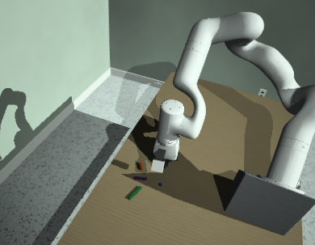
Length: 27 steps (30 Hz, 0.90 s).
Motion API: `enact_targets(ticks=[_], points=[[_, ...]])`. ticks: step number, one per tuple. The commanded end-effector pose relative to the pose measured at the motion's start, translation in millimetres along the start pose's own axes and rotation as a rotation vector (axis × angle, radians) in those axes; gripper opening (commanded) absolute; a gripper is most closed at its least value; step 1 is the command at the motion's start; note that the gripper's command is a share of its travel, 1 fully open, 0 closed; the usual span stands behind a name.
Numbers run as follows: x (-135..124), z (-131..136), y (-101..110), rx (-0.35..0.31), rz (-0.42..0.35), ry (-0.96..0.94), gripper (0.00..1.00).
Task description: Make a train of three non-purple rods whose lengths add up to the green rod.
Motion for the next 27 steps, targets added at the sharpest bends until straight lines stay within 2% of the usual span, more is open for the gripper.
enact_targets(ticks=[1,14,21,27], points=[[6.5,-1.9,1.2,-0.006,-0.002,-0.007,0.04],[6.5,-1.9,-3.5,-0.006,-0.002,-0.007,0.04],[6.5,-1.8,-16.9,-0.006,-0.002,-0.007,0.04],[6.5,-1.6,-42.0,-0.006,-0.002,-0.007,0.04]])
Point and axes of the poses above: the point where the finger pads meet when closed, its own y axis back along the fingers, its own z axis across the jaws, x = y × z, the point moved 3 cm from there along y, back along the fingers, and after that the axes turned 15 degrees about y, right-handed, at the moved point
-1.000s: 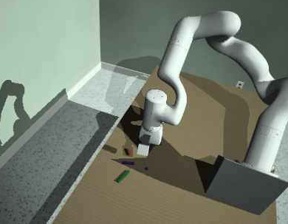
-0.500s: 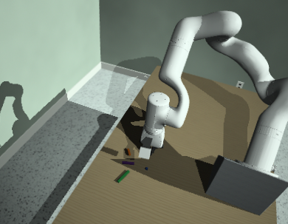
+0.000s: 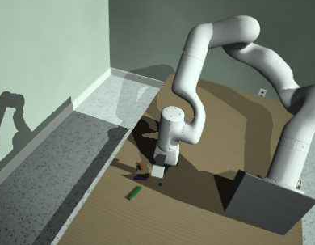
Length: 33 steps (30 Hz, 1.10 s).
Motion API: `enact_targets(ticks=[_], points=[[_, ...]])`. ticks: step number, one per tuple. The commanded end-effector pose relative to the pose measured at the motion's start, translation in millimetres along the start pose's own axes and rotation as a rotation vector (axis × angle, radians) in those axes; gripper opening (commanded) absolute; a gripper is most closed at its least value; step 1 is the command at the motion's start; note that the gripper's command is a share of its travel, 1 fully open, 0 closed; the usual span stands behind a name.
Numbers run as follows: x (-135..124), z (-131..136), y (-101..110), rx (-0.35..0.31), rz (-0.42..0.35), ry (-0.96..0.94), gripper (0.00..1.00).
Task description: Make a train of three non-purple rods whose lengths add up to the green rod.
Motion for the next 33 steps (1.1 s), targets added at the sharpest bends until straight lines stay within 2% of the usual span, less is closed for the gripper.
enact_targets(ticks=[1,9,17,33], points=[[-0.2,0.9,-22.4,-0.002,0.0,0.0,0.04],[-0.1,1.0,-53.2,-0.002,0.0,0.0,0.04],[-0.1,1.0,-62.2,-0.002,0.0,0.0,0.04],[-0.1,1.0,-62.6,-0.002,0.0,0.0,0.04]])
Point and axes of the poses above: the point where the finger pads meet when closed, its own y axis back along the fingers, its own z axis across the jaws, x = y × z, the point moved 3 cm from there along y, back along the fingers, and after that the axes turned 15 degrees about y, right-handed, at the moved point
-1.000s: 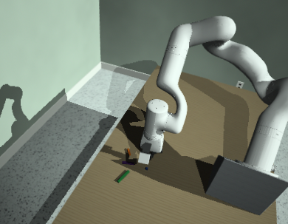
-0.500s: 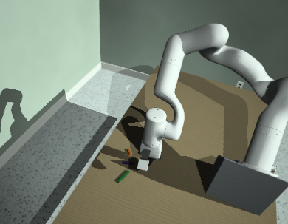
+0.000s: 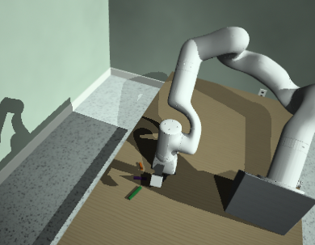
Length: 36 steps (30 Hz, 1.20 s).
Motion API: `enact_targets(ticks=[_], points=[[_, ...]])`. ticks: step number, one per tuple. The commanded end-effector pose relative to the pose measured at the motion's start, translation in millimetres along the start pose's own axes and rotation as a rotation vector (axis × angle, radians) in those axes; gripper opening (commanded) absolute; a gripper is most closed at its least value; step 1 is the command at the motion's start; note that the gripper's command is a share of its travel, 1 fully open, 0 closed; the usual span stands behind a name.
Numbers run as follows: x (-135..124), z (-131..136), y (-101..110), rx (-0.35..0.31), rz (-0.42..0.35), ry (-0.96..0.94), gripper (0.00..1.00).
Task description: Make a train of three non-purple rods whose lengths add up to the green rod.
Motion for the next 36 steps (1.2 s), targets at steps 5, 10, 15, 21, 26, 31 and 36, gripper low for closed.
enact_targets(ticks=[5,10,15,21,26,31,36], points=[[-0.1,0.6,0.5,-0.001,0.0,0.0,0.04],[-0.1,0.6,0.5,-0.001,0.0,0.0,0.04],[-0.1,0.6,0.5,-0.001,0.0,0.0,0.04],[-0.1,0.6,0.5,-0.001,0.0,0.0,0.04],[-0.1,0.6,-0.2,-0.001,0.0,0.0,0.04],[-0.1,0.6,-2.0,-0.001,0.0,0.0,0.04],[-0.1,0.6,-6.4,-0.001,0.0,0.0,0.04]])
Point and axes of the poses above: the point where the finger pads meet when closed, its own y axis back along the fingers, its own z axis across the jaws, x = y × z, the point moved 3 cm from there along y, back along the fingers, and after that the axes turned 15 degrees about y, right-handed, at the moved point
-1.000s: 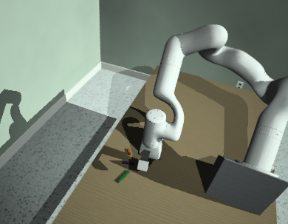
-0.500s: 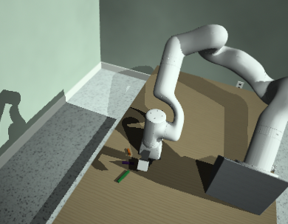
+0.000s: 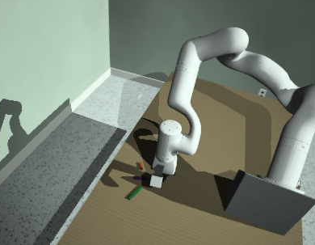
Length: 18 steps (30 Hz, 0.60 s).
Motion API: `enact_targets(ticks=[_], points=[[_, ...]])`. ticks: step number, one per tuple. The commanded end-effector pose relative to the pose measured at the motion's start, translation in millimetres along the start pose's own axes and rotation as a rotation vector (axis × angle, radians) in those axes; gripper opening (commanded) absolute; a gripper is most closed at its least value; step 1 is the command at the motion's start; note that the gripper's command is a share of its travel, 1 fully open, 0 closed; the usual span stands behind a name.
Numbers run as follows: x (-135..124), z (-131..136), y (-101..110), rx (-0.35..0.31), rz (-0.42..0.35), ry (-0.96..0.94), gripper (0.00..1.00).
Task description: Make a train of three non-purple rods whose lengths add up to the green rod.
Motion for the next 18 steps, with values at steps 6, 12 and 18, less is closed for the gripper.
enact_targets(ticks=[6,12,18], points=[[-0.1,0.7,-7.4,-0.001,0.0,0.0,0.04],[-0.1,0.7,-8.2,-0.001,0.0,0.0,0.04],[-0.1,0.7,-8.2,-0.001,0.0,0.0,0.04]])
Point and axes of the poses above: the point where the finger pads meet when closed, its own y axis back along the fingers, its own z axis across the jaws, x = y × z, the point moved 3 cm from there along y, back along the fingers, and after that the axes turned 15 degrees about y, right-handed, at the moved point
